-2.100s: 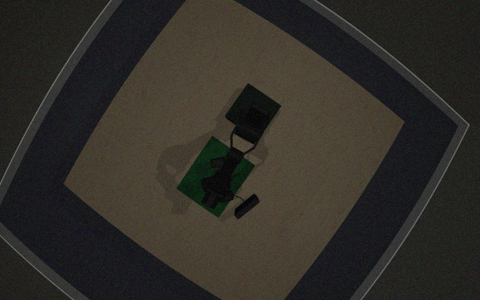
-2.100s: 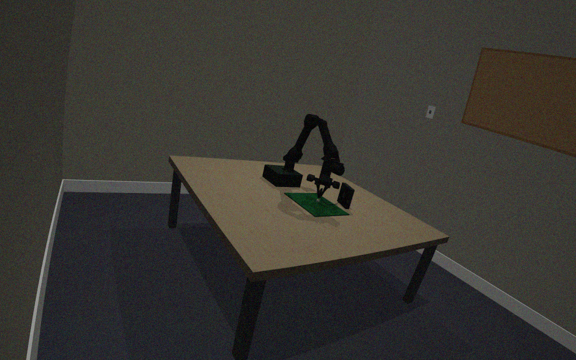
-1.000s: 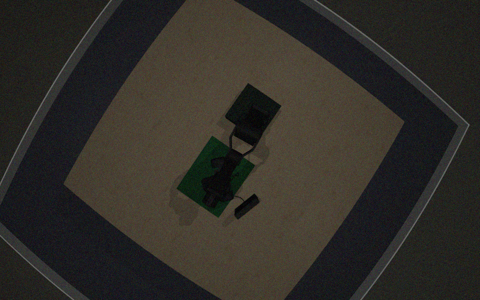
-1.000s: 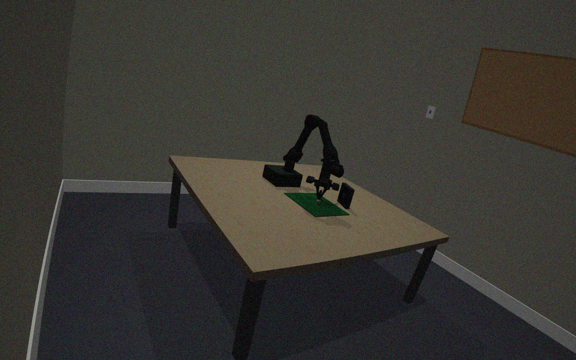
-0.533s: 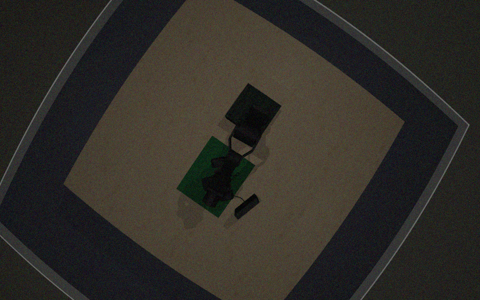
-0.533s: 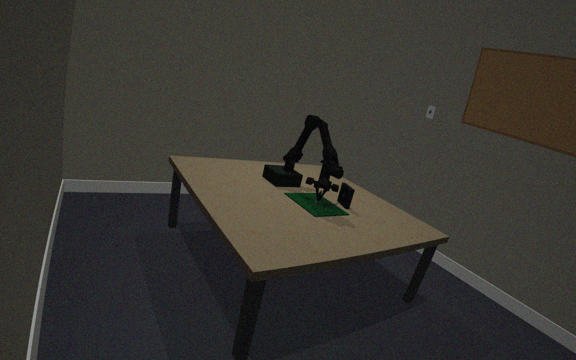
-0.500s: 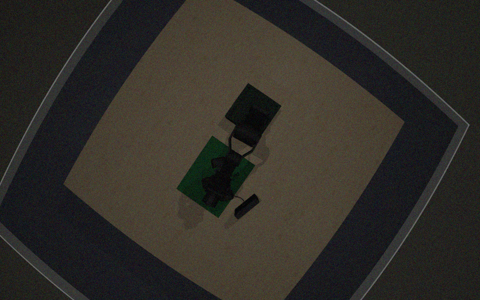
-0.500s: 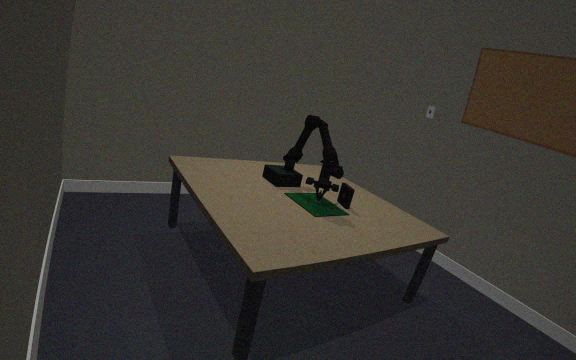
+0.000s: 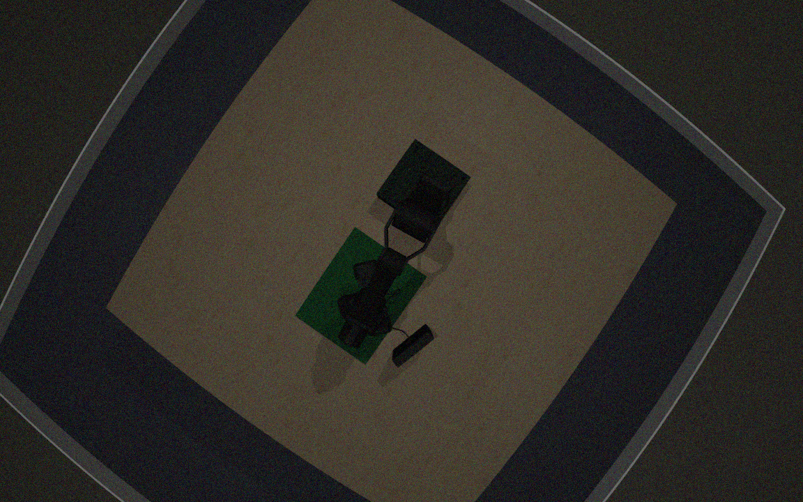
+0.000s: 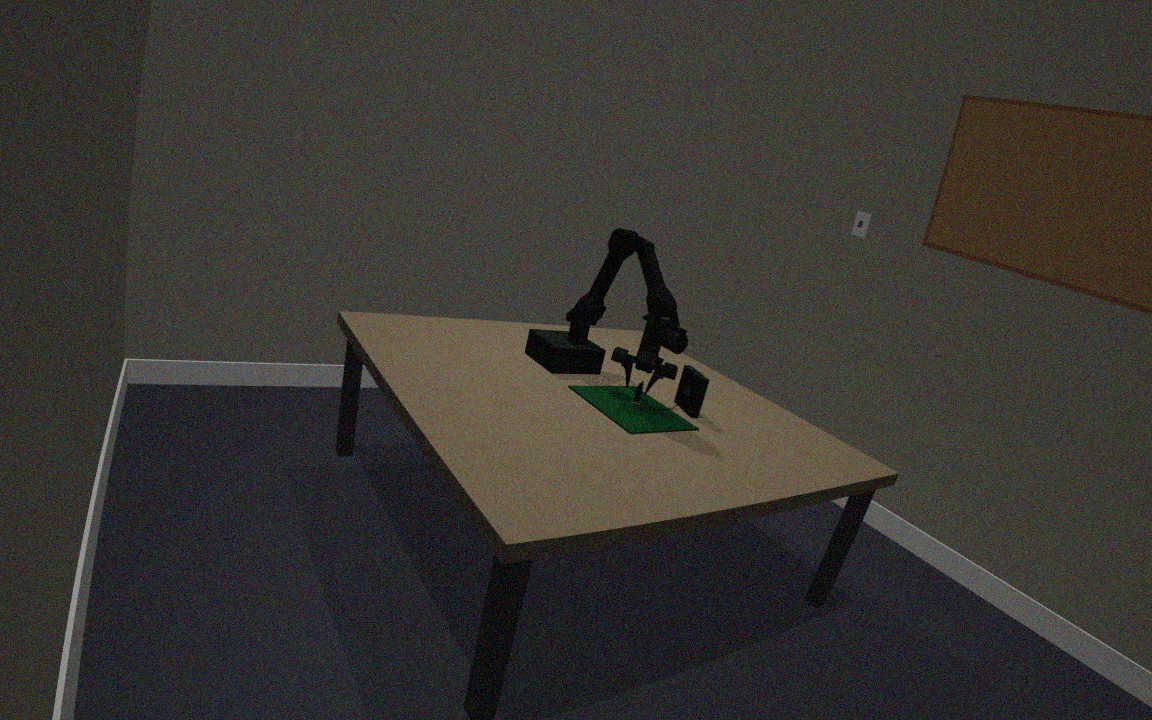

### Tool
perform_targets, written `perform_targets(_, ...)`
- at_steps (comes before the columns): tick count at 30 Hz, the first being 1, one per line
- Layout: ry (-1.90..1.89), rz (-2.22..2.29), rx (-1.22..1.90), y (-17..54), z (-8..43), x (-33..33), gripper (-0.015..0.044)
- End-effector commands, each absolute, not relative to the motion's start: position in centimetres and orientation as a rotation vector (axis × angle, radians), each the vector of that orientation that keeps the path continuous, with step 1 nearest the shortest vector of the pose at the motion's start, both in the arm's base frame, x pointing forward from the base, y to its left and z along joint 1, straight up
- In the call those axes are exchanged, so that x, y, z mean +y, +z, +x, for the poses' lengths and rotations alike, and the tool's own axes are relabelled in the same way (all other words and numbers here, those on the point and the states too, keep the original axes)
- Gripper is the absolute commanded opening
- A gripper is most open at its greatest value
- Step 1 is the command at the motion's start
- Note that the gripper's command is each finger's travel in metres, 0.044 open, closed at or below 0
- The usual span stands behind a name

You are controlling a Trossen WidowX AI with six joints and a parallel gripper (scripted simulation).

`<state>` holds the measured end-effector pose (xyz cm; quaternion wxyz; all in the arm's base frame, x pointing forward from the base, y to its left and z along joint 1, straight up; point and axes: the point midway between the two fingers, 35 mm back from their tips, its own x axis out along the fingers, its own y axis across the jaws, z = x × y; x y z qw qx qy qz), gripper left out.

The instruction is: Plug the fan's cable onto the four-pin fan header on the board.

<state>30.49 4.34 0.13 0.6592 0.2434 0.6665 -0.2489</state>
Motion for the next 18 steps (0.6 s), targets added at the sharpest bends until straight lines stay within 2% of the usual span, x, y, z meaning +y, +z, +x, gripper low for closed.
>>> perform_targets(1,-0.537,0.564,1.474,3.9,31.1,4.4,0.026)
perform_targets(6,-0.537,0.564,1.474,3.9,31.3,4.3,0.026)
perform_targets(14,-0.539,0.561,1.466,4.4,38.7,-2.2,0.026)
perform_targets(18,-0.54,0.56,1.465,4.3,40.0,-3.8,0.026)
